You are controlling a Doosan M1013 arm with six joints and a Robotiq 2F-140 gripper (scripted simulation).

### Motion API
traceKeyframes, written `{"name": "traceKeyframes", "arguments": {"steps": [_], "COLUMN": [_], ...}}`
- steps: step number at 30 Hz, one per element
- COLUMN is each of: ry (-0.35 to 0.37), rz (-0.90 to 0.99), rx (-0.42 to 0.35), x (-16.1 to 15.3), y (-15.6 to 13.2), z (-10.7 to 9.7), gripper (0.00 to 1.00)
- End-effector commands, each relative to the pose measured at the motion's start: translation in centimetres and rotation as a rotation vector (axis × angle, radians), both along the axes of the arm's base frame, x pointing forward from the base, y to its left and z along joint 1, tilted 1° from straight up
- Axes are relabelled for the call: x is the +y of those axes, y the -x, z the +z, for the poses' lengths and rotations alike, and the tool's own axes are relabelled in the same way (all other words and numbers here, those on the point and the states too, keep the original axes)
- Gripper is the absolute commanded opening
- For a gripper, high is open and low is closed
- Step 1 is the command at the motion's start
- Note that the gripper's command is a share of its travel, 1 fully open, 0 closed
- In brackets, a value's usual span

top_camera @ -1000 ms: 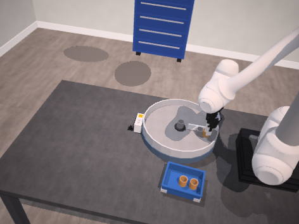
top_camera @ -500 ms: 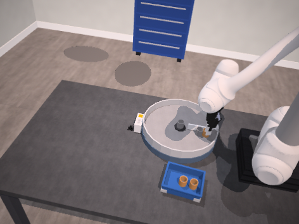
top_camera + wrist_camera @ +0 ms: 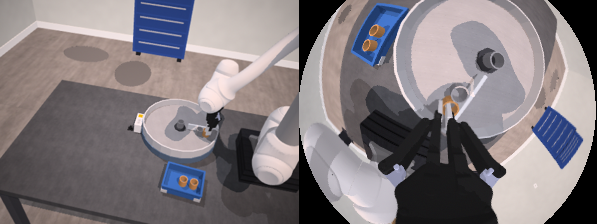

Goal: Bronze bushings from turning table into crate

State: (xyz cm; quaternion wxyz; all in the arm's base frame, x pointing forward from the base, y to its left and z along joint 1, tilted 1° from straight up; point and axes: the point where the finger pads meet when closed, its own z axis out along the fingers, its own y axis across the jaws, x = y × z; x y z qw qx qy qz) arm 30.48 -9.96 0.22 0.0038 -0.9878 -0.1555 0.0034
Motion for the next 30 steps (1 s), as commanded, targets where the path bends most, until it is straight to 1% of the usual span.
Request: {"name": "traceKeyframes", "arguments": {"steps": [1,20,26,30], "ry": [-0.002,-0.002,-0.002,-0.002], "rz": [-0.001,-0.001,-0.001,-0.001], "rx": [0.0,0.0,0.0,0.0], "x": [0.0,0.0,0.0,0.0], "y": [0.1,0.1,0.1,0.1], "z": [-0.2,-0.2,0.4,1.7], "gripper": [0.0,0.0,0.0,0.0]}}
